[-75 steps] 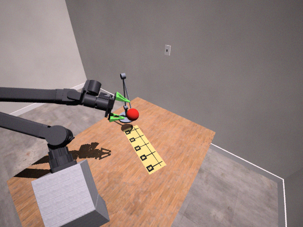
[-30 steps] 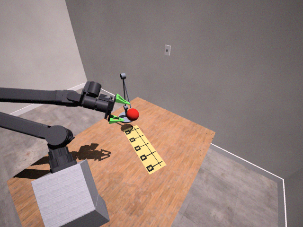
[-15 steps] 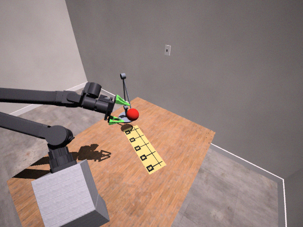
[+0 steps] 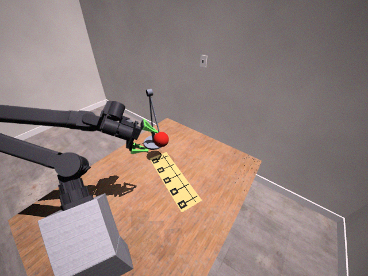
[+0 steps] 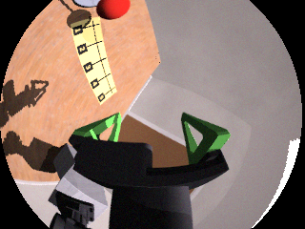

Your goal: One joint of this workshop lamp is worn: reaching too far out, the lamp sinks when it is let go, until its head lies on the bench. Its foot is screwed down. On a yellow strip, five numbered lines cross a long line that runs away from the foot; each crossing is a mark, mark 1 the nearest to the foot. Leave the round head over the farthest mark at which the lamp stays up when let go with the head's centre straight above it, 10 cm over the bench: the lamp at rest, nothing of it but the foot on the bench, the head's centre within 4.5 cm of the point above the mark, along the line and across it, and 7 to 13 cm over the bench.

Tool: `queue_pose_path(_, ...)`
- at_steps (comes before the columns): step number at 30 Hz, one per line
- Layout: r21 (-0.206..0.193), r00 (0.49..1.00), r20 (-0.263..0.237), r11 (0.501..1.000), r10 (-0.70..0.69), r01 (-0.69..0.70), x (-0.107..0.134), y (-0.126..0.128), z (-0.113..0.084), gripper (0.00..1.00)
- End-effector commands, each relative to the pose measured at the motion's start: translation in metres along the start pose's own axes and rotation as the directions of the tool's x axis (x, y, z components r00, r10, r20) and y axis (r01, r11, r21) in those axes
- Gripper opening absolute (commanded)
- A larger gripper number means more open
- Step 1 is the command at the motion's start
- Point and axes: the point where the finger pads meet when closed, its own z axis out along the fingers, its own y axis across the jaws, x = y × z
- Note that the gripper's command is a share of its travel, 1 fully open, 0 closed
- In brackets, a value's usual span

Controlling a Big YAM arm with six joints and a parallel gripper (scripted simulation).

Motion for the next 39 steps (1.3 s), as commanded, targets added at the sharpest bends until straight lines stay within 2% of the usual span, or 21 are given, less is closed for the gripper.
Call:
queue_pose_path(1,0.005,0.999,0.036,1.000,0.012,-0.012,-0.017,-0.025,0.001,1.00)
queue_pose_path(8,-0.106,0.990,0.135,0.994,0.048,-0.034,-0.036,-0.024,0.009,1.00)
queue_pose_path(10,-0.106,0.990,0.135,0.994,0.048,-0.034,-0.036,-0.024,0.009,1.00)
queue_pose_path(25,-0.365,0.938,0.304,0.930,0.169,-0.049,-0.068,-0.006,0.016,1.00)
queue_pose_path(27,-0.365,0.938,0.304,0.930,0.169,-0.049,-0.068,-0.006,0.016,1.00)
queue_pose_path(39,-0.552,0.867,0.405,0.834,0.291,-0.022,-0.095,0.006,0.014,1.00)
